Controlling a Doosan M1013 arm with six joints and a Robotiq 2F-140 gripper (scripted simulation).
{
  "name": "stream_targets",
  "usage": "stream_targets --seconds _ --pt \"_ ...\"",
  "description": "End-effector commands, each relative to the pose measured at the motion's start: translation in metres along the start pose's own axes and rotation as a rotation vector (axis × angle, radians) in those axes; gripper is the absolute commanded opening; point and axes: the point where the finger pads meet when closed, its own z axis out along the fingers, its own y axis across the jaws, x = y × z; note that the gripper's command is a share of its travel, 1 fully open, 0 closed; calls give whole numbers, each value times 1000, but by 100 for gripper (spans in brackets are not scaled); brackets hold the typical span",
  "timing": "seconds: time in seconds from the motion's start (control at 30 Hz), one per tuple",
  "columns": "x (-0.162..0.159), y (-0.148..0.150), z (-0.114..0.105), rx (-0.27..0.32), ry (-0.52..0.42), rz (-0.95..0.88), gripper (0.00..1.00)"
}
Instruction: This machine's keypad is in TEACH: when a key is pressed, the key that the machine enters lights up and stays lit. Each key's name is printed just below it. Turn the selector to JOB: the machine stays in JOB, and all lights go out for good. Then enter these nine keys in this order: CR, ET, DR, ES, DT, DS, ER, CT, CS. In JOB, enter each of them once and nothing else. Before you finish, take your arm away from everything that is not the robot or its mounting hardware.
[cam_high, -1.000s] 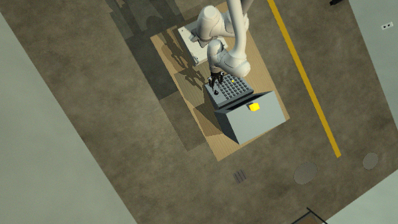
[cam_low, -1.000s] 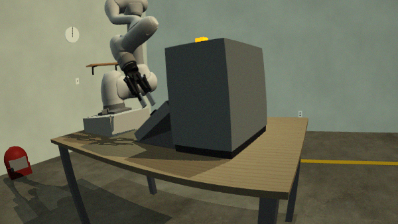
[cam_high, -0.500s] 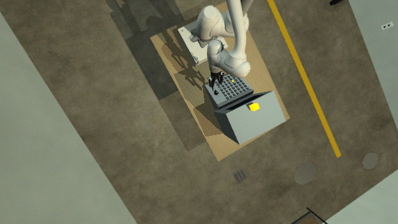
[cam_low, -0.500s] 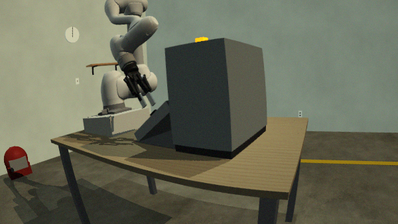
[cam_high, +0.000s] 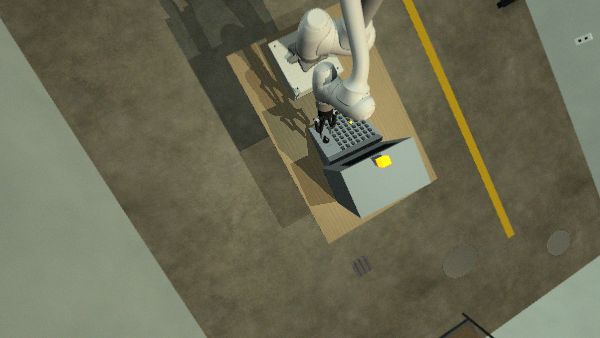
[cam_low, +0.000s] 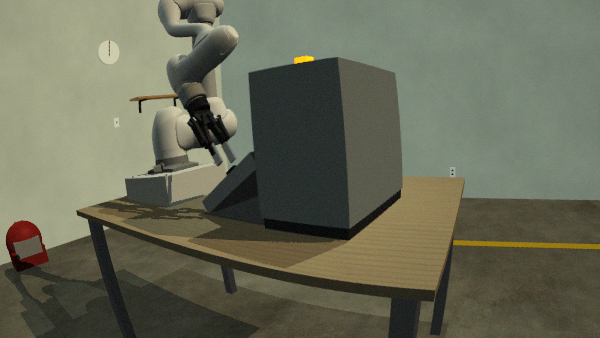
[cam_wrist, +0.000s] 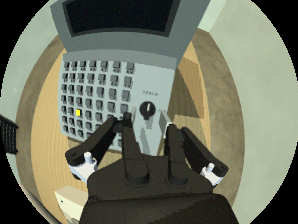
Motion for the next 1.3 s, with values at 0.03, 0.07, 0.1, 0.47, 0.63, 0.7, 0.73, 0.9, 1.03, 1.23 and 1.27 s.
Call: stream_targets --seconds 0.03,0.07,0.1,0.47,0.63,0.7,0.73,0.9,1.03,1.23,1.27 --pt "0 0 3 0 0 0 33" --pt "0 0 3 0 0 0 33" --pt "0 0 4 0 0 0 33" --pt "0 0 15 0 0 0 33" --pt "0 0 17 0 0 0 33" --pt "0 0 18 0 0 0 33" --pt "0 0 18 0 0 0 33" --pt "0 0 18 0 0 0 33" --pt "0 0 18 0 0 0 33" --pt "0 0 18 0 0 0 33" --pt "0 0 18 0 0 0 33"
